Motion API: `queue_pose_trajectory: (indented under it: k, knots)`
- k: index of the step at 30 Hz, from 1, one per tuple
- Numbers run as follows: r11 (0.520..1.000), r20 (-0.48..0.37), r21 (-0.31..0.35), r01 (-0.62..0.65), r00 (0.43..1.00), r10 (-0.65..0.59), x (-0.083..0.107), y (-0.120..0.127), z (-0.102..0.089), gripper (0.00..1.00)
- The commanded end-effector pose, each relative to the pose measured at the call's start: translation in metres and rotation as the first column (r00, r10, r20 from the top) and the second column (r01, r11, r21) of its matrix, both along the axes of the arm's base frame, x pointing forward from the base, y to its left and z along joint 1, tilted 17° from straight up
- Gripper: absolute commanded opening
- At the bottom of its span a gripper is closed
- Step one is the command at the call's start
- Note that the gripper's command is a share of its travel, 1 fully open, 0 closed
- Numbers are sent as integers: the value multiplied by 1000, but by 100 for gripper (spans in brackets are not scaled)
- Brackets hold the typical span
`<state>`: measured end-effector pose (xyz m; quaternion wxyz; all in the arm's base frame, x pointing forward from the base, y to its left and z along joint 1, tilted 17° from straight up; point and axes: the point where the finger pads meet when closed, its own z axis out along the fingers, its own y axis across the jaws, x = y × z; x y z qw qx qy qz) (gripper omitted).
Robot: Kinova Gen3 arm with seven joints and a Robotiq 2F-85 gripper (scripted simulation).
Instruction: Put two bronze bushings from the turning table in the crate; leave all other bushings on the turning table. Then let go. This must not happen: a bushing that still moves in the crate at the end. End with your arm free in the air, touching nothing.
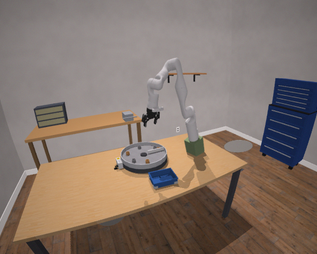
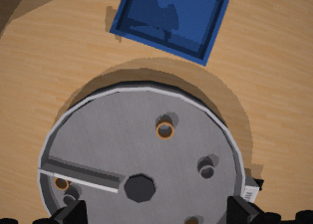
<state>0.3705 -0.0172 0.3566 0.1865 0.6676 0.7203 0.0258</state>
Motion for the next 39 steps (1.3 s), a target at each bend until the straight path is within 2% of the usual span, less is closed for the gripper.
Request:
queue_pose_trajectory:
  k: [1,5,17,22,34,39]
  knots:
    - [999,-5,44,-14,1000,14,0,0,0,100]
    - [974,-21,216,-66,997,72,0,1,1,100]
    - [974,-21,216,-66,997,72,0,1,1,100]
    - [974,-21,217,-66,997,73,-21,-42,-28,100]
    - [974,-21,217,-66,997,73,-21,-42,-28,100]
    - [974,-21,217,-67,997,74,-41,-85,-57,100]
